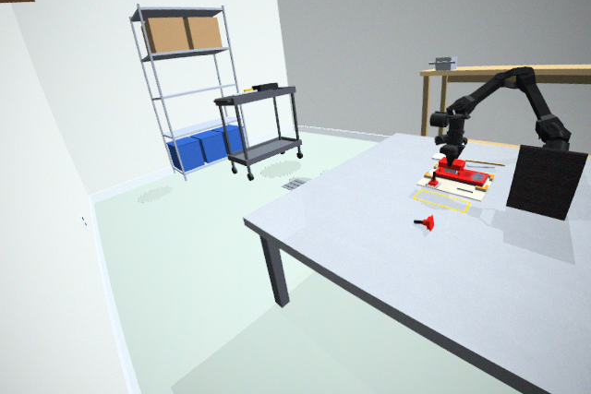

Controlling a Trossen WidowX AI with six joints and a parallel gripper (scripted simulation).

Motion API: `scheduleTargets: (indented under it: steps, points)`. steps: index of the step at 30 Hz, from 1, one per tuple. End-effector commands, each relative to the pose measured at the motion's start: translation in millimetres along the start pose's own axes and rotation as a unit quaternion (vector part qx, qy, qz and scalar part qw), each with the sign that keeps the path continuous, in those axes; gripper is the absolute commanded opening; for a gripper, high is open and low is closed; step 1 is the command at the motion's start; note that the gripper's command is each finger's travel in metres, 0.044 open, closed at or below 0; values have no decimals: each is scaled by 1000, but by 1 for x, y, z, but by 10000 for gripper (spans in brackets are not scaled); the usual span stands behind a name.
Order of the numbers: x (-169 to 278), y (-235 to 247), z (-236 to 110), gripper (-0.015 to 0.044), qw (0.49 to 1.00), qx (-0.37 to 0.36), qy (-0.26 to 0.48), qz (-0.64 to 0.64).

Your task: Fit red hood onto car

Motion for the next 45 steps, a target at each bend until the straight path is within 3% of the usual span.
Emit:
scheduleTargets:
  steps: [1,45]
  points:
    - [0,0,0,0,1000,2,0,-3]
    - [0,-1,5,0,1000,2,0,-3]
Point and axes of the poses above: the point midway between the two fingers, 35 mm back from their tips, its own z axis out along the fingers, its own y axis across the jaws, x = y × z, the point moved 10 cm from there along -z, back along the fingers, and after that the axes turned 9 degrees about -z, right-handed, at the moved point
